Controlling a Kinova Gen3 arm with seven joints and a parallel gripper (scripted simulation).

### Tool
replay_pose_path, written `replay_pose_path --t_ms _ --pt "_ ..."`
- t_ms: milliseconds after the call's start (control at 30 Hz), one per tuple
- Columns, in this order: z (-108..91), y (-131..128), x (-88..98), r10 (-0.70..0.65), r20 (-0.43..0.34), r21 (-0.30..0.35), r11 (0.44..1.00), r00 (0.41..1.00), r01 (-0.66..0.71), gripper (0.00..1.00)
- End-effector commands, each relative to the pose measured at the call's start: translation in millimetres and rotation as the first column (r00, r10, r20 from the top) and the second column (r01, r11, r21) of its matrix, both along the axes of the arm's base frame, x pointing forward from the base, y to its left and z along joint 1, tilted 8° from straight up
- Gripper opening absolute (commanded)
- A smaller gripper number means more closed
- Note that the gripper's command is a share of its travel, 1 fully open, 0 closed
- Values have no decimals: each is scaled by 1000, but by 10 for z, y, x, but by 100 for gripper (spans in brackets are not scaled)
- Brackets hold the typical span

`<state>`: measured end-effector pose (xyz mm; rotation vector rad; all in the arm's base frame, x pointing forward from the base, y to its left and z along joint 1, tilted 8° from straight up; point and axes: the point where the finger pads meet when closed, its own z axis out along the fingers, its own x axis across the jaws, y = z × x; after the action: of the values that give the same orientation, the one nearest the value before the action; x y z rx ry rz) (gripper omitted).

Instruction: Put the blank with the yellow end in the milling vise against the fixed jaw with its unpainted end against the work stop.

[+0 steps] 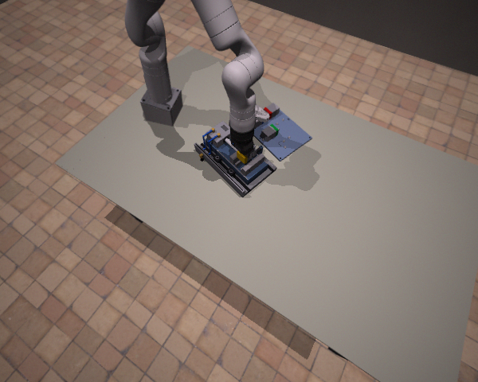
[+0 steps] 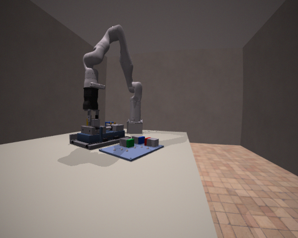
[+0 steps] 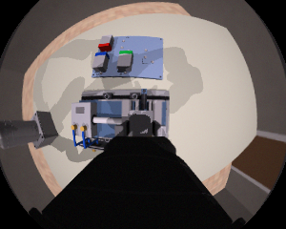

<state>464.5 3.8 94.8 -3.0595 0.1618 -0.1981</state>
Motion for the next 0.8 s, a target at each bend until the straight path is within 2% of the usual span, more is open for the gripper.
replay_pose_path --t_ms 0,767 --pt "-2 -2 7 -9 2 1 1000 1000 9 0" --pt "-6 -2 8 -13 2 1 1000 1000 13 0"
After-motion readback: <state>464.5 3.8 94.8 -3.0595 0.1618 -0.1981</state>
